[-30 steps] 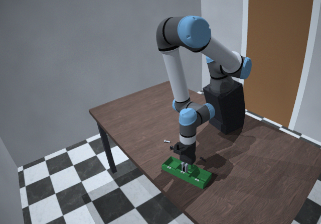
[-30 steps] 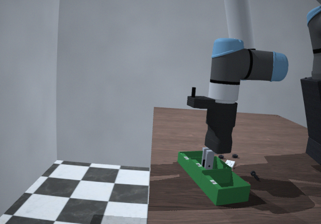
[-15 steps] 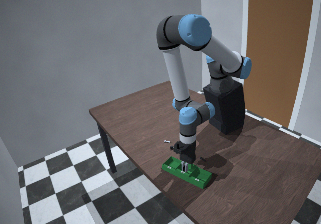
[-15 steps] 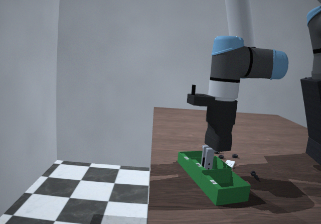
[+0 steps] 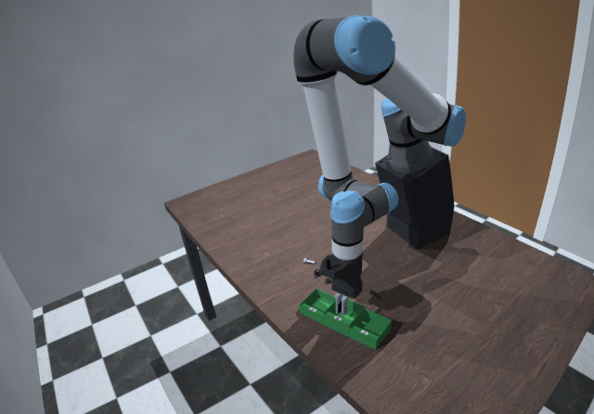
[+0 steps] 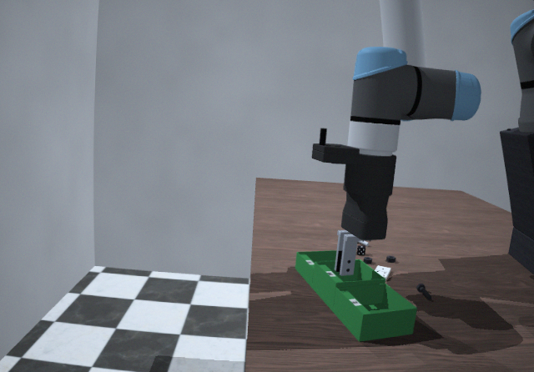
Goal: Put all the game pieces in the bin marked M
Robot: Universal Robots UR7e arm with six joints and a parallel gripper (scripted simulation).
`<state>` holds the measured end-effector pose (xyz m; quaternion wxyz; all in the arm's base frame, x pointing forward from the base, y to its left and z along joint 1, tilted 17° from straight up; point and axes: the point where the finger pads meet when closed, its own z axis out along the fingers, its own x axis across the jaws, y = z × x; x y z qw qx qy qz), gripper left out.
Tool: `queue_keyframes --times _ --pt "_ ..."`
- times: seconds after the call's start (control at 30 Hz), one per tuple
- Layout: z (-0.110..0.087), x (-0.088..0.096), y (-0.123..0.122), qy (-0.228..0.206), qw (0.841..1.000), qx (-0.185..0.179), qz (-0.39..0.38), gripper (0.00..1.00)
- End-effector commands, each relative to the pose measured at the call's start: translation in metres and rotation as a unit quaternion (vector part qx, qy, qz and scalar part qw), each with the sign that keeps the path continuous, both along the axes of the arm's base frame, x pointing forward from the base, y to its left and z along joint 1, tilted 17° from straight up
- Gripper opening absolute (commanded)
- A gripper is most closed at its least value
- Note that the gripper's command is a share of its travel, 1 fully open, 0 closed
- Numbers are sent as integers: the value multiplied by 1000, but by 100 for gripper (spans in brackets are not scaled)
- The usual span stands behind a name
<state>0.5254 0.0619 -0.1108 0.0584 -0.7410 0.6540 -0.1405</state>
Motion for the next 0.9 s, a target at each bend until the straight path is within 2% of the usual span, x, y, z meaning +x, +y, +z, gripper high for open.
queue_keyframes --times 0.0,0.23,0.53,0.87 --pt "9 -5 2 2 1000 0 1 31" --pt "34 -12 5 2 1000 0 1 31" --pt "35 -11 4 1 1000 0 0 31" --pt "28 -13 54 1 1000 0 1 31"
